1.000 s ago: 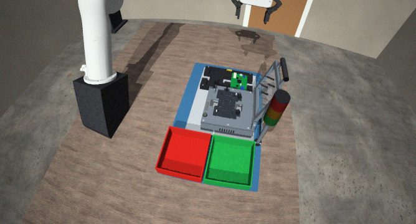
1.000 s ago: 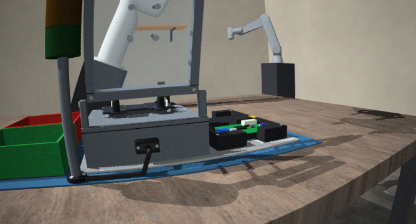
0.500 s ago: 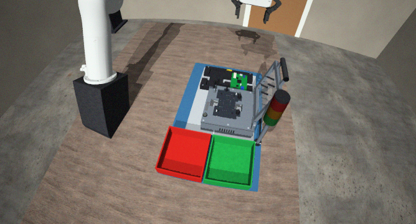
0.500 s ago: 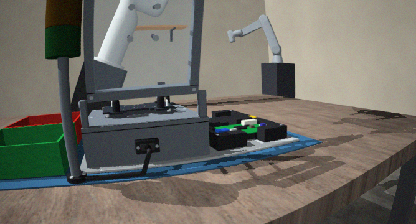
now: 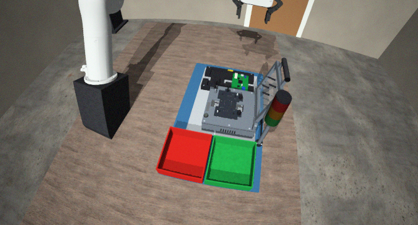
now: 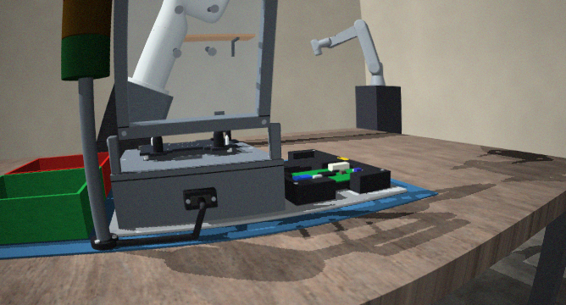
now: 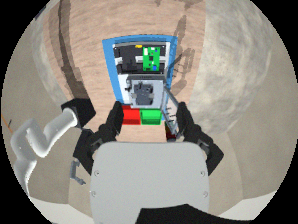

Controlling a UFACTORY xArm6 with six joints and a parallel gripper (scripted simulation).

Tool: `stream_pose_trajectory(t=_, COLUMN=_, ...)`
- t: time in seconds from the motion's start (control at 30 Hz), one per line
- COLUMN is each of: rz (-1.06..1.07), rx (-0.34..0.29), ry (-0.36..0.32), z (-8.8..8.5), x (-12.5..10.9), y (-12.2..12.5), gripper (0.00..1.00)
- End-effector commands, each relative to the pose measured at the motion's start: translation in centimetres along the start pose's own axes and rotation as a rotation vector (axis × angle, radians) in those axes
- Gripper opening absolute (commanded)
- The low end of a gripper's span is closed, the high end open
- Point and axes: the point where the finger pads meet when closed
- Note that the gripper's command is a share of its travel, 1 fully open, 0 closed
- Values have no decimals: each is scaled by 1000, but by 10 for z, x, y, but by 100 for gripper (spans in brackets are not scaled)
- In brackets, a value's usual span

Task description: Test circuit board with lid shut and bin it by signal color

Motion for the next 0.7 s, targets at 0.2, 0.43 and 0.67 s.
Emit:
stream_pose_trajectory(t=0.2, rz=-1, rx=-4, ry=1, z=-2, x=1, y=2, gripper=100)
stream_pose_trajectory(t=0.43, rz=-1, rx=-4, ry=1, z=-2, x=2, y=3, gripper=100)
stream_pose_trajectory(t=0.67, rz=-1, rx=-4, ry=1, z=-2, x=2, y=3, gripper=100)
Point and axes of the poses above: the point where the finger pads meet when closed, its own z axis out along the fingers, its own y axis across the jaws, x = y × z, and after that the axes turned 13 degrees about z, right-handed
